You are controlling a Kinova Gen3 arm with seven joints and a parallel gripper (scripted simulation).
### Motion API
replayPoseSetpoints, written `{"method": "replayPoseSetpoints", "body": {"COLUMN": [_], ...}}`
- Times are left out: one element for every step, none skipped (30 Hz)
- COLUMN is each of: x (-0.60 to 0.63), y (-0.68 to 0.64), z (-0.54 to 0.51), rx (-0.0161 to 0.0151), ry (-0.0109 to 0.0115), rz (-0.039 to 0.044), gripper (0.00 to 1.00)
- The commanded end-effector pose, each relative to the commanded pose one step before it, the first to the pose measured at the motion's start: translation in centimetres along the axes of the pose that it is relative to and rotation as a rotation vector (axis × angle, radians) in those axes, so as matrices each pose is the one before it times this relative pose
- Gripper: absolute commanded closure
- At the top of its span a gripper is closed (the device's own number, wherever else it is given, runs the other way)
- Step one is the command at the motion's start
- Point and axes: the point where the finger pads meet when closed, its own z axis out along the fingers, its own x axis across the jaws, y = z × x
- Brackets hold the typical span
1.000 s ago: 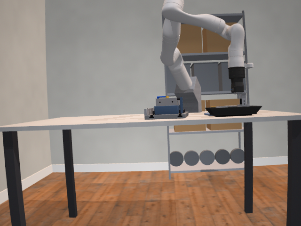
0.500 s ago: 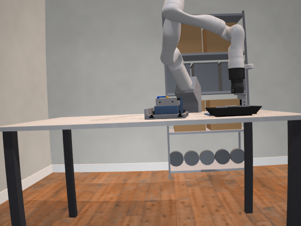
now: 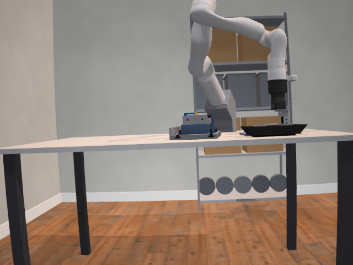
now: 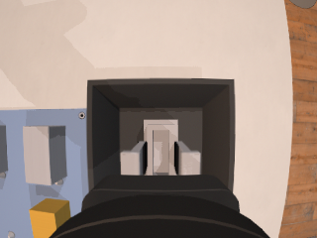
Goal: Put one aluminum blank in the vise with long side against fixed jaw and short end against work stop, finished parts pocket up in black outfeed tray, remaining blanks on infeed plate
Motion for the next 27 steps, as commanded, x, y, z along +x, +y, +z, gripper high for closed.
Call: {"method": "replayPoseSetpoints", "body": {"x": [0.035, 0.0, 0.0, 0.0, 0.0, 0.0, 0.0, 0.0, 0.0, 0.0, 0.0, 0.0, 0.0, 0.0, 0.0, 0.0, 0.0, 0.0, 0.0, 0.0, 0.0, 0.0, 0.0, 0.0, 0.0, 0.0, 0.0], "y": [-0.058, 0.0, 0.0, 0.0, 0.0, 0.0, 0.0, 0.0, 0.0, 0.0, 0.0, 0.0, 0.0, 0.0, 0.0, 0.0, 0.0, 0.0, 0.0, 0.0, 0.0, 0.0, 0.0, 0.0, 0.0, 0.0, 0.0], "z": [-0.093, 0.0, 0.0, 0.0, 0.0, 0.0, 0.0, 0.0, 0.0, 0.0, 0.0, 0.0, 0.0, 0.0, 0.0, 0.0, 0.0, 0.0, 0.0, 0.0, 0.0, 0.0, 0.0, 0.0, 0.0, 0.0, 0.0], "rx": [0.00181, 0.0, 0.0, 0.0, 0.0, 0.0, 0.0, 0.0, 0.0, 0.0, 0.0, 0.0, 0.0, 0.0, 0.0, 0.0, 0.0, 0.0, 0.0, 0.0, 0.0, 0.0, 0.0, 0.0, 0.0, 0.0, 0.0], "ry": [0.00112, 0.0, 0.0, 0.0, 0.0, 0.0, 0.0, 0.0, 0.0, 0.0, 0.0, 0.0, 0.0, 0.0, 0.0, 0.0, 0.0, 0.0, 0.0, 0.0, 0.0, 0.0, 0.0, 0.0, 0.0, 0.0, 0.0], "rz": [0.0001, 0.0, 0.0, 0.0, 0.0, 0.0, 0.0, 0.0, 0.0, 0.0, 0.0, 0.0, 0.0, 0.0, 0.0, 0.0, 0.0, 0.0, 0.0, 0.0, 0.0, 0.0, 0.0, 0.0, 0.0, 0.0, 0.0], "gripper": [1.0, 1.0, 1.0, 1.0, 1.0, 1.0, 1.0, 1.0, 1.0, 1.0, 1.0, 1.0, 1.0, 1.0, 1.0, 1.0, 1.0, 1.0, 1.0, 1.0, 1.0, 1.0, 0.0, 0.0, 0.0, 0.0, 0.0]}}
